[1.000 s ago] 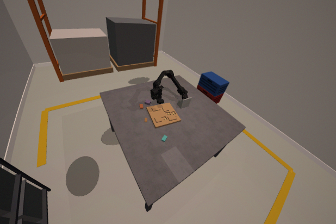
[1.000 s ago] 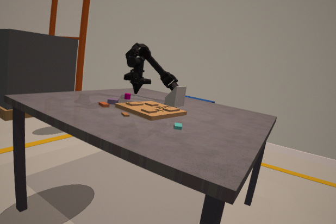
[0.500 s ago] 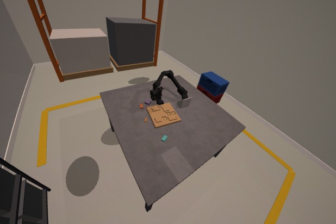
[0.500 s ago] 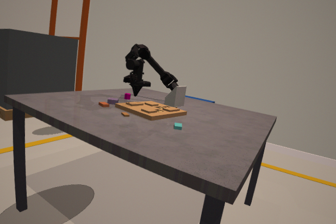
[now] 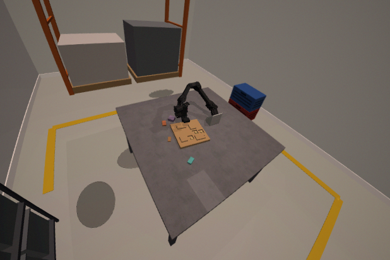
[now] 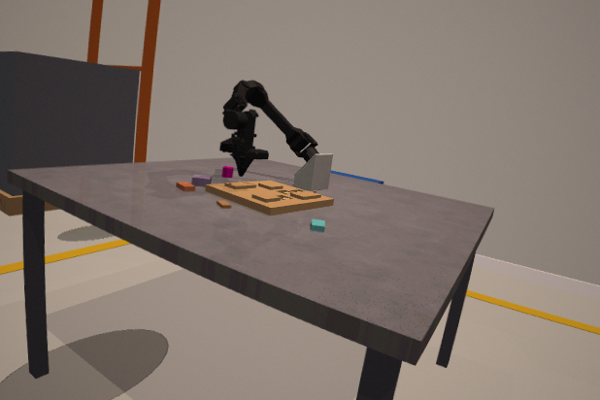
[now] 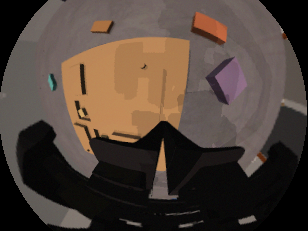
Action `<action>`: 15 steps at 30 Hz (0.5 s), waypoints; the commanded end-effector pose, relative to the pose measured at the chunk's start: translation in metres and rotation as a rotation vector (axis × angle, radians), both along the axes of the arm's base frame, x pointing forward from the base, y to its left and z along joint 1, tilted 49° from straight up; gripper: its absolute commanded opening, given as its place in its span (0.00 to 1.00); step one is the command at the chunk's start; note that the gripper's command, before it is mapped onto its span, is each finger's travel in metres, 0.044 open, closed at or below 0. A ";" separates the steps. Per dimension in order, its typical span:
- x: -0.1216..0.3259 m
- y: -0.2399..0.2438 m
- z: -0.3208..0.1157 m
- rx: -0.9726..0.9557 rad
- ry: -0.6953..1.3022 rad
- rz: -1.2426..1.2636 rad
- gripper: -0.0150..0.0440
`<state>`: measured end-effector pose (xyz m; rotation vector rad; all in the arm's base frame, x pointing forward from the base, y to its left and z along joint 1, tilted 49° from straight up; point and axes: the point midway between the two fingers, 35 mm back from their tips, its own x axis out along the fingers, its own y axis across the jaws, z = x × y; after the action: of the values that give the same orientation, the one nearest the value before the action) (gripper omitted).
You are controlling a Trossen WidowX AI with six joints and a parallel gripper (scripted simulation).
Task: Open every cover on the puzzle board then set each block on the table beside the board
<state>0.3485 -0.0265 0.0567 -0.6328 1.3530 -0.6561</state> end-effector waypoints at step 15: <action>-0.001 -0.016 -0.012 -0.007 0.007 0.000 0.25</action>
<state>0.3493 -0.0379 0.0477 -0.6341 1.3522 -0.6575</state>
